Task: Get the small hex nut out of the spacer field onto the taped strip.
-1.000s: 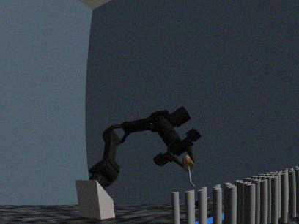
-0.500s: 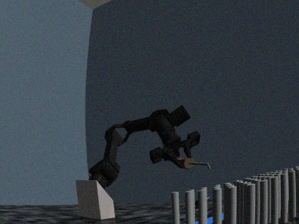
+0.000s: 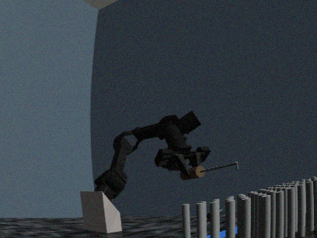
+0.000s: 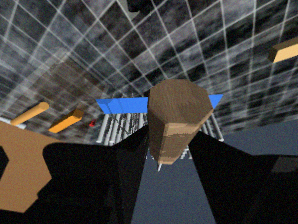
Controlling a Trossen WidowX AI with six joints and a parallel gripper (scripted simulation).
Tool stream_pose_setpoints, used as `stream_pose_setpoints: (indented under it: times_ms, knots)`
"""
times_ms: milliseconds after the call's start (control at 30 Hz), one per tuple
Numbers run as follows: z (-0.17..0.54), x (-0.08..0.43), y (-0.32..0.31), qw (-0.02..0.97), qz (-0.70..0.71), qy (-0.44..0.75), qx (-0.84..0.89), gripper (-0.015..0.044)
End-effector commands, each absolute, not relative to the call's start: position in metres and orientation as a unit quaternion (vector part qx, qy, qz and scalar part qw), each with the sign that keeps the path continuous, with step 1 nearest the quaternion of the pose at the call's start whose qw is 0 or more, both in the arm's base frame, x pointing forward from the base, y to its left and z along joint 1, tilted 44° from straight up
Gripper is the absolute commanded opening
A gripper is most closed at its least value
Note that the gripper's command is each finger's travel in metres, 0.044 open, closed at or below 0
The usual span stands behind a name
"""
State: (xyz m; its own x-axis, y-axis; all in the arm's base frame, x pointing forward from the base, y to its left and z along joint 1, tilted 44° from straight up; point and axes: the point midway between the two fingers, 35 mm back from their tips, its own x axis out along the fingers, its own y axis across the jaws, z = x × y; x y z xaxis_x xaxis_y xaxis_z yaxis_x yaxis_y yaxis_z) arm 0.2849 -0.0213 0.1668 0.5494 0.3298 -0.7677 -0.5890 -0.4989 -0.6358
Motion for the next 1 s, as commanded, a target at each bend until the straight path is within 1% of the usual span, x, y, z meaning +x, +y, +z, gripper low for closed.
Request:
stream_pose_setpoints:
  times_ms: [0,267,633,967]
  knots:
    - [0.162,0.284,-0.026,0.463,0.473,0.082,-0.745,0.0]
    - [0.148,0.291,-0.016,0.461,0.475,0.083,-0.745,0.0]
    - [0.104,0.306,0.024,0.458,0.478,0.086,-0.745,0.0]
    - [0.067,0.306,0.063,0.461,0.475,0.083,-0.745,0.0]
